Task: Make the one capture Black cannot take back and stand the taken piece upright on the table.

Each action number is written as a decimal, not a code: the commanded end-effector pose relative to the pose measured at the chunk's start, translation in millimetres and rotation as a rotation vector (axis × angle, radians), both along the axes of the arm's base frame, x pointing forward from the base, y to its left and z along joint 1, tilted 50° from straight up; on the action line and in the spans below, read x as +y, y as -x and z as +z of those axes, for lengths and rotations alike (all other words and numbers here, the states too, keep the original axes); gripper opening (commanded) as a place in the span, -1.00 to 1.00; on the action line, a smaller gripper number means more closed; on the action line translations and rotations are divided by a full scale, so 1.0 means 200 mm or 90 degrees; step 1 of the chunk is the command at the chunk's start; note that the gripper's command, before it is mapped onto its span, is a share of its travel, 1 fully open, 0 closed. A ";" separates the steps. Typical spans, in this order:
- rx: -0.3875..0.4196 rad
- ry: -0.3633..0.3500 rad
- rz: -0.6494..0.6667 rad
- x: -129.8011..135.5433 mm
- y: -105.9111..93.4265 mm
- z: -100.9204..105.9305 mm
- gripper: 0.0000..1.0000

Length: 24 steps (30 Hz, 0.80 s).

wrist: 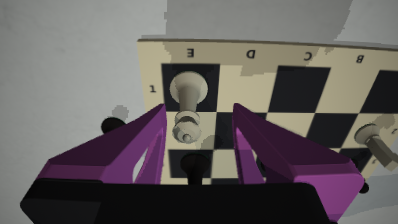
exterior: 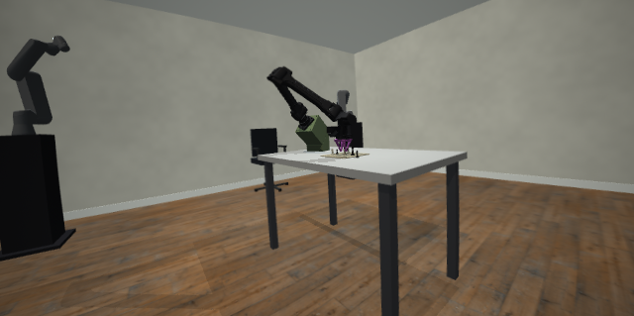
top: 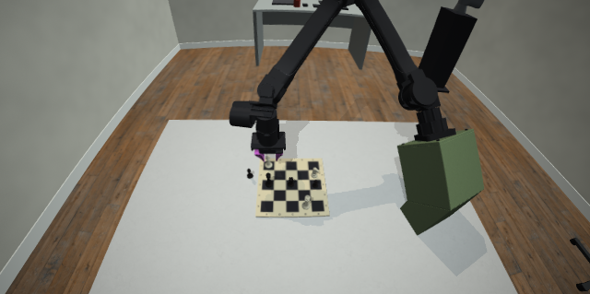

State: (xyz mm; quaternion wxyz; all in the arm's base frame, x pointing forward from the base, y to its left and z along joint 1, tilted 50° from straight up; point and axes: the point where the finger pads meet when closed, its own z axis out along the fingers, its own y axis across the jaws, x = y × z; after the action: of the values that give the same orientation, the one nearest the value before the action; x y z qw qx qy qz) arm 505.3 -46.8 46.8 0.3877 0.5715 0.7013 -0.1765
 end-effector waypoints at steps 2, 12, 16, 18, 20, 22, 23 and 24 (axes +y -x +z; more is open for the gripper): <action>-0.037 -0.008 0.019 0.19 -0.03 0.18 -0.19; -0.039 -0.011 0.019 0.33 0.05 0.31 -0.19; -0.027 -0.007 0.019 0.37 0.07 0.30 -0.19; -0.025 -0.008 0.020 0.37 0.07 0.30 -0.19; -0.027 -0.008 0.020 0.38 0.08 0.31 -0.19; -0.020 -0.006 0.017 0.36 0.10 0.29 -0.19; -0.020 -0.006 0.017 0.36 0.10 0.29 -0.19; -0.025 -0.008 0.017 0.36 0.09 0.29 1.00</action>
State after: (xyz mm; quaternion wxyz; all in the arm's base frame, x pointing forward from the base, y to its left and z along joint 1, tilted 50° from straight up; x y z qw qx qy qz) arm 479.9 10.8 95.6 0.3895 0.5681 0.7044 -0.1715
